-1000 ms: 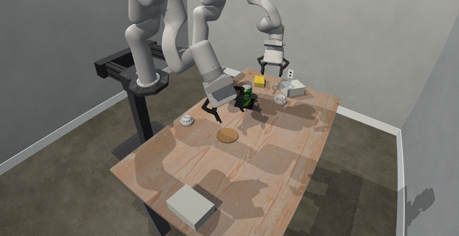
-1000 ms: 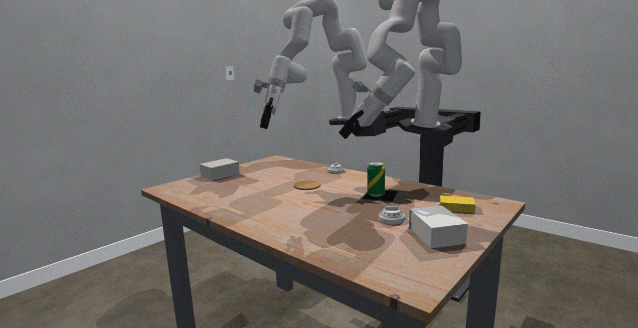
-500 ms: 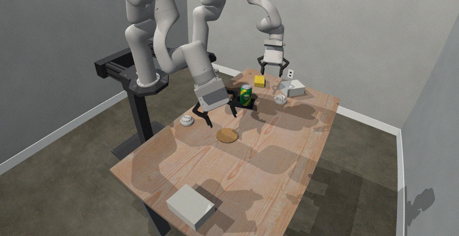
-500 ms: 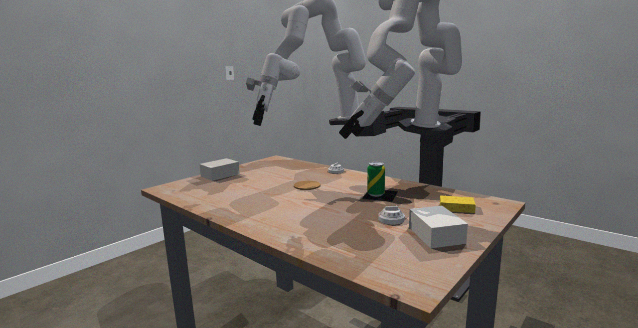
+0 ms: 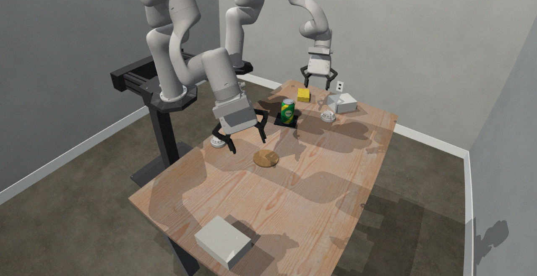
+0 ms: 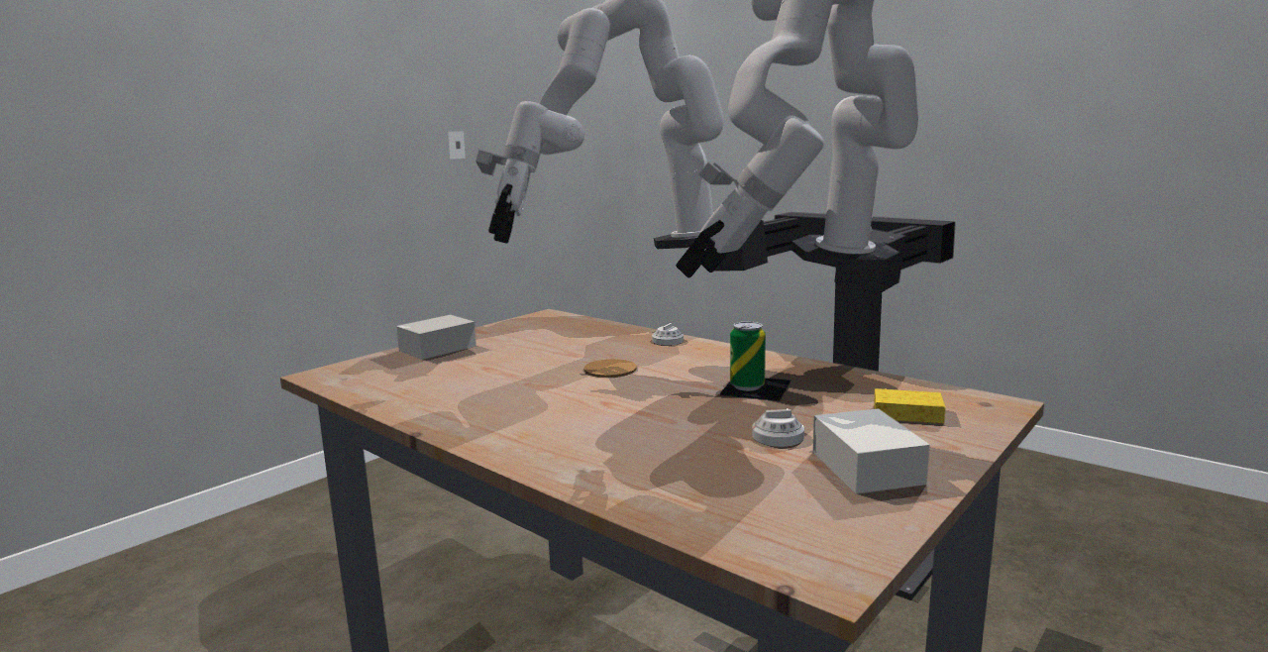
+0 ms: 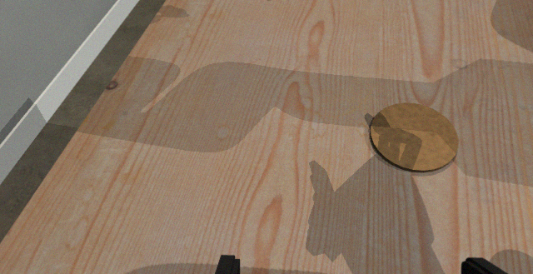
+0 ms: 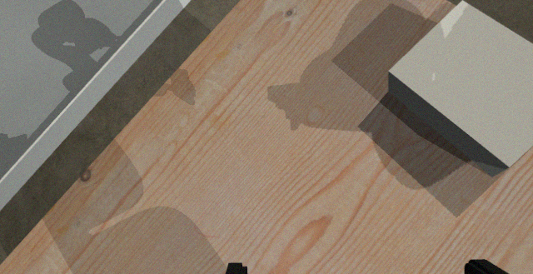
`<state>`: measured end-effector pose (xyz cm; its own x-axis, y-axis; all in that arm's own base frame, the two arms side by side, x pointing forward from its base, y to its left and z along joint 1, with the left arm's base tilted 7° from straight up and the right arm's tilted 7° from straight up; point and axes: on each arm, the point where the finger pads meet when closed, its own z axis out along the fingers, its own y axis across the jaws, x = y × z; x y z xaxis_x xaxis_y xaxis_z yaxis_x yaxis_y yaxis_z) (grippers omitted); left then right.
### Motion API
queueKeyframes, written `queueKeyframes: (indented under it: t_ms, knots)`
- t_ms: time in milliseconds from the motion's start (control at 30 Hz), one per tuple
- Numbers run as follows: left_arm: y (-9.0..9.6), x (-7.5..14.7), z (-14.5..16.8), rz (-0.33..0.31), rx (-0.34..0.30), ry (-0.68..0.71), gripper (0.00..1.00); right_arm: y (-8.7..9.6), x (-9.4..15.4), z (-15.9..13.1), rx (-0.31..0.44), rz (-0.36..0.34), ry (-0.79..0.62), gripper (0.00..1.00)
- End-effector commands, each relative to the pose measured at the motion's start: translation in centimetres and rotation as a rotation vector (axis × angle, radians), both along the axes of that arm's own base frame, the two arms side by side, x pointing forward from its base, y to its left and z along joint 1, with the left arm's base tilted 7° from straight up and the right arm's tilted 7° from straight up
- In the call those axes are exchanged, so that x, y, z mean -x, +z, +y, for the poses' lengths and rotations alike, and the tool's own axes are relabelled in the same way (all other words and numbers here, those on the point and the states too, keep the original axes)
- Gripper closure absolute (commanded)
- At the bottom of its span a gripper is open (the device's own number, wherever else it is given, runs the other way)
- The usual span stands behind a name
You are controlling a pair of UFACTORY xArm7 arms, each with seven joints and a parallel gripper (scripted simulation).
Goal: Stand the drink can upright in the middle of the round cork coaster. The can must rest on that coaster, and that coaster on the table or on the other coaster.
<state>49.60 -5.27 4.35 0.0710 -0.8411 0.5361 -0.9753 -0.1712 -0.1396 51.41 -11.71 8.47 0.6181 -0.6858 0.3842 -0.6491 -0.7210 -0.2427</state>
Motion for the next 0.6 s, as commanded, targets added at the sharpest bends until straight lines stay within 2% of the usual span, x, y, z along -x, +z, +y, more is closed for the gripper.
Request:
queueKeyframes:
  t_ms: [0,67,133,167,300,467,533,567]
  knots:
    - [-3.7,5.7,1.0,0.131,-0.242,-0.032,0.00,0.8,0.3,-1.8,-0.009,0.004,-0.016,0.00]
    - [-4.4,7.3,1.5,0.132,-0.308,-0.047,0.00,1.0,0.5,-2.5,-0.009,0.008,-0.024,0.00]
    - [-4.4,7.3,1.5,0.132,-0.308,-0.047,0.00,1.0,0.5,-2.5,-0.009,0.008,-0.024,0.00]
    - [-5.8,10.0,2.1,0.155,-0.410,-0.070,0.00,1.3,0.8,-3.4,-0.010,0.012,-0.034,0.00]
    - [-6.9,13.1,2.5,0.139,-0.533,-0.109,0.00,1.6,1.2,-4.5,-0.011,0.018,-0.047,0.00]
    - [-7.0,13.5,2.4,0.148,-0.675,-0.133,0.00,2.1,1.8,-6.0,-0.013,0.027,-0.066,0.00]
    - [-7.0,13.5,2.4,0.148,-0.675,-0.133,0.00,2.3,2.1,-6.6,-0.013,0.030,-0.074,0.00]
    - [-7.0,13.5,2.4,0.148,-0.675,-0.133,0.00,3.0,3.0,-8.6,-0.015,0.041,-0.098,0.00]
